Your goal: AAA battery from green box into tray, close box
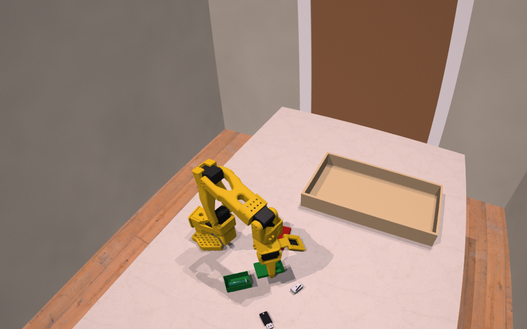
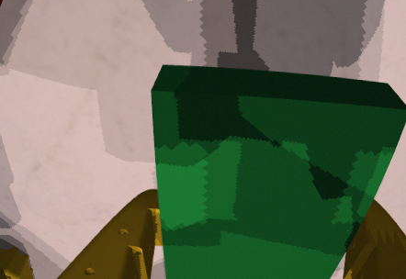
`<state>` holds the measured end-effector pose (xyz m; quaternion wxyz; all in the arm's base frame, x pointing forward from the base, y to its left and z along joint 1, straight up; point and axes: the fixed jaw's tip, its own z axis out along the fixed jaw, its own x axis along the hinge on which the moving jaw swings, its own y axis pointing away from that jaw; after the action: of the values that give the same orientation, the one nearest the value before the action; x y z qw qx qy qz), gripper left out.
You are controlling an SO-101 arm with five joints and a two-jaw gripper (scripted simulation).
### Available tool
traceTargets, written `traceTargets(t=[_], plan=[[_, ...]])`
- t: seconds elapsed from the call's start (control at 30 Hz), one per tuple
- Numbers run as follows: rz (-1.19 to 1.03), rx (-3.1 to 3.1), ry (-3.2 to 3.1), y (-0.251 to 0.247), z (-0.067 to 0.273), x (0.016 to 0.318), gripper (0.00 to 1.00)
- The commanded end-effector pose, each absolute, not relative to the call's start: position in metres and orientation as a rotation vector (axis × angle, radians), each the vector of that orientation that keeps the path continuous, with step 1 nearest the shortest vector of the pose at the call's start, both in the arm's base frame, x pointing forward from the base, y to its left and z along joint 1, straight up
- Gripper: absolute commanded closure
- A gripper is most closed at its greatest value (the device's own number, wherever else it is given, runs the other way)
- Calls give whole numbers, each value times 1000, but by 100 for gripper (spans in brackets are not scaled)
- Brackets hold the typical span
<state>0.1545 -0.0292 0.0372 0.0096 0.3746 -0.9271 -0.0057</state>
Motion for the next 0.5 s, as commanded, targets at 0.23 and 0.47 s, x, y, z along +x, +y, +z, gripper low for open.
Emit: traceTargets(t=[0.23, 0.47], plan=[[0, 1179, -2912, -28, 22, 156, 78], [0, 1179, -2912, -28, 16, 155, 78]])
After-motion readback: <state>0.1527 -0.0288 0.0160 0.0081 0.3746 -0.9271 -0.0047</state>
